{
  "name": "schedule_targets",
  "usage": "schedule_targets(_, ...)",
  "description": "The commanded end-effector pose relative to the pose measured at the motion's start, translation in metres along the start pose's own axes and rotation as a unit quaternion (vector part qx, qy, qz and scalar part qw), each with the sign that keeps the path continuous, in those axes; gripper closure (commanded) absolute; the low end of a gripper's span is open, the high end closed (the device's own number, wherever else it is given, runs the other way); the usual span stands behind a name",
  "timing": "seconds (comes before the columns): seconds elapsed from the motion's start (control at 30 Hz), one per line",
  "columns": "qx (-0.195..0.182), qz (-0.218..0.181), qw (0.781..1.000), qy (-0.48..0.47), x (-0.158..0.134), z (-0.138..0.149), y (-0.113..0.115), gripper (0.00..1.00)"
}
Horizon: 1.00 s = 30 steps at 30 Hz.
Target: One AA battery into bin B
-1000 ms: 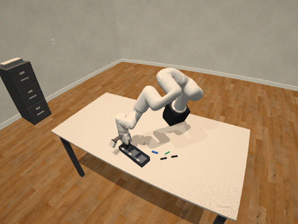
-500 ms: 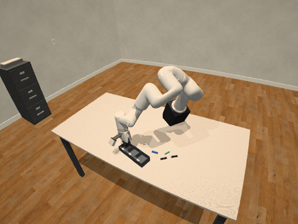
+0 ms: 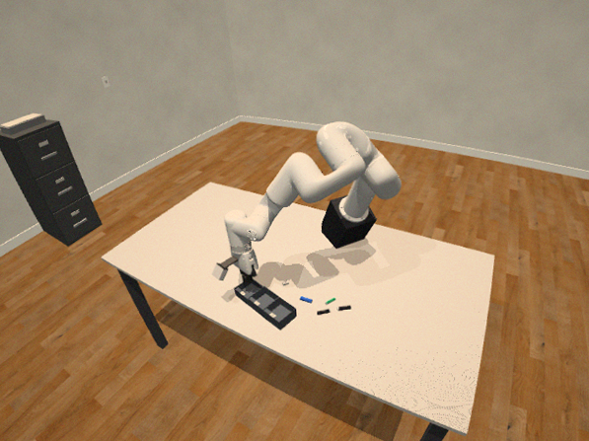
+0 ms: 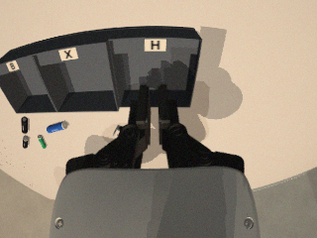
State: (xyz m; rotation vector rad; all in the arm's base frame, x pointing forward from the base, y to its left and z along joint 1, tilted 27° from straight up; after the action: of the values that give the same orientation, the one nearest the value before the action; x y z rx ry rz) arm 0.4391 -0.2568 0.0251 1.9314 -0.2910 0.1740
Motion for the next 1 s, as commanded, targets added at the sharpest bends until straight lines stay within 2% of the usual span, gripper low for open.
schedule_targets(0.0,0.0,0.0,1.0,0.0,0.0,0.0,0.005,0.93)
schedule_targets(0.17,0.0,0.0,1.0,0.0,0.002,-0.01,0.005,0.93)
schedule_targets(0.67,0.0,0.0,1.0,0.0,0.013,-0.083,0.005,0.93)
schedule_targets(0.83,0.0,0.0,1.0,0.0,0.014,-0.083,0.005,0.93)
schedule_targets(0.97,0.0,0.0,1.0,0.0,0.013,-0.083,-0.006,0.93)
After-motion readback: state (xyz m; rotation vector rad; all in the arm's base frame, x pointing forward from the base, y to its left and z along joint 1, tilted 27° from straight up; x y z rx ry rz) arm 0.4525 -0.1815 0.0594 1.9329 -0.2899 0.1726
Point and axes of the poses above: the point where the finger pads meet when closed, its own y axis back along the fingers, its own z axis across the jaws, x = y × z, the point moved 9 cm from there along y, back along the fingers, and after that the axes turned 10 degrees about y, right-handed, at the moved point
